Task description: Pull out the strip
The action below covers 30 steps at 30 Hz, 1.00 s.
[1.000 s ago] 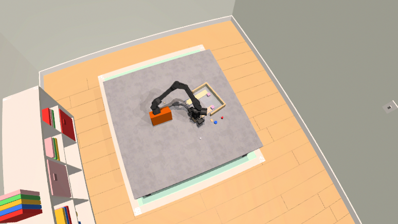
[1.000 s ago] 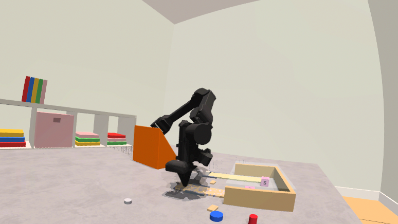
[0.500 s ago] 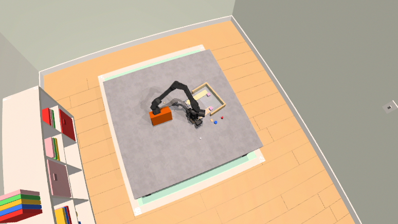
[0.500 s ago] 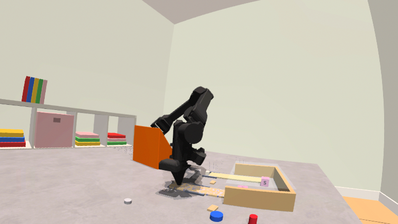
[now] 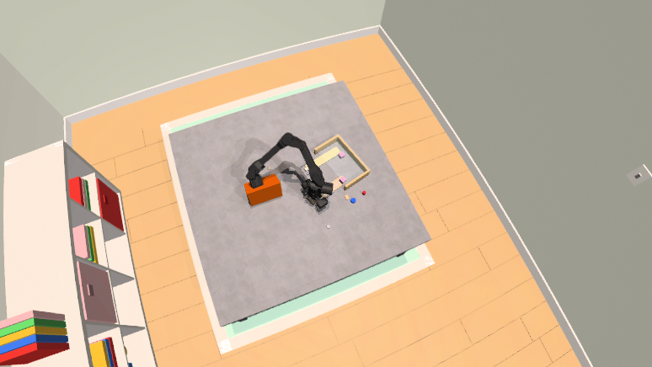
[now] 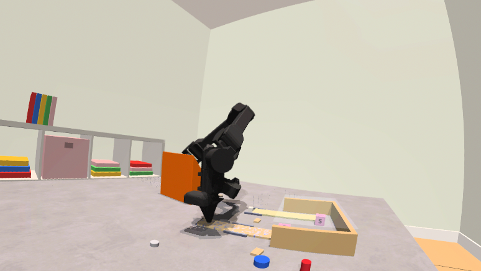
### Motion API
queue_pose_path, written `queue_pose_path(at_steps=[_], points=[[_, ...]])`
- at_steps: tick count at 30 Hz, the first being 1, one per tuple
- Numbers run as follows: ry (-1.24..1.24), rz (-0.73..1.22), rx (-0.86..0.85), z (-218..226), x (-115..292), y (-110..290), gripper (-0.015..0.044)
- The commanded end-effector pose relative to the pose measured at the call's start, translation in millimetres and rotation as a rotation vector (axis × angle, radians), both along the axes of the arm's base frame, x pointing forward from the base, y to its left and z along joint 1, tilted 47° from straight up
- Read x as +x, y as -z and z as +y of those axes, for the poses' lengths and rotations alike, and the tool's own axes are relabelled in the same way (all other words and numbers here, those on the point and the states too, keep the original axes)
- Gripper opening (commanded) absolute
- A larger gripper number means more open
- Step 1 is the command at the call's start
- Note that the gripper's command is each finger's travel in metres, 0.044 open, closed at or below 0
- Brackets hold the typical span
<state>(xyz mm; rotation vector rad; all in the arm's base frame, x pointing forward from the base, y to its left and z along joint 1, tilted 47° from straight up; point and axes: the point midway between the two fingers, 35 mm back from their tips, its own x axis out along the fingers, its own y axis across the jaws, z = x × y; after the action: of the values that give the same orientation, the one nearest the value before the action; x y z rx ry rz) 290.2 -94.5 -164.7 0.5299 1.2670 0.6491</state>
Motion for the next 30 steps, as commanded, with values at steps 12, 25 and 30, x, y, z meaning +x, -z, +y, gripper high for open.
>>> queue_pose_path(at_steps=[12, 25, 30], points=[[-0.013, 0.020, 0.002, 5, -29, 7, 0.0000], [-0.013, 0.021, 0.002, 5, -50, 11, 0.0000], [-0.013, 0.021, 0.001, 5, -58, 13, 0.0000]])
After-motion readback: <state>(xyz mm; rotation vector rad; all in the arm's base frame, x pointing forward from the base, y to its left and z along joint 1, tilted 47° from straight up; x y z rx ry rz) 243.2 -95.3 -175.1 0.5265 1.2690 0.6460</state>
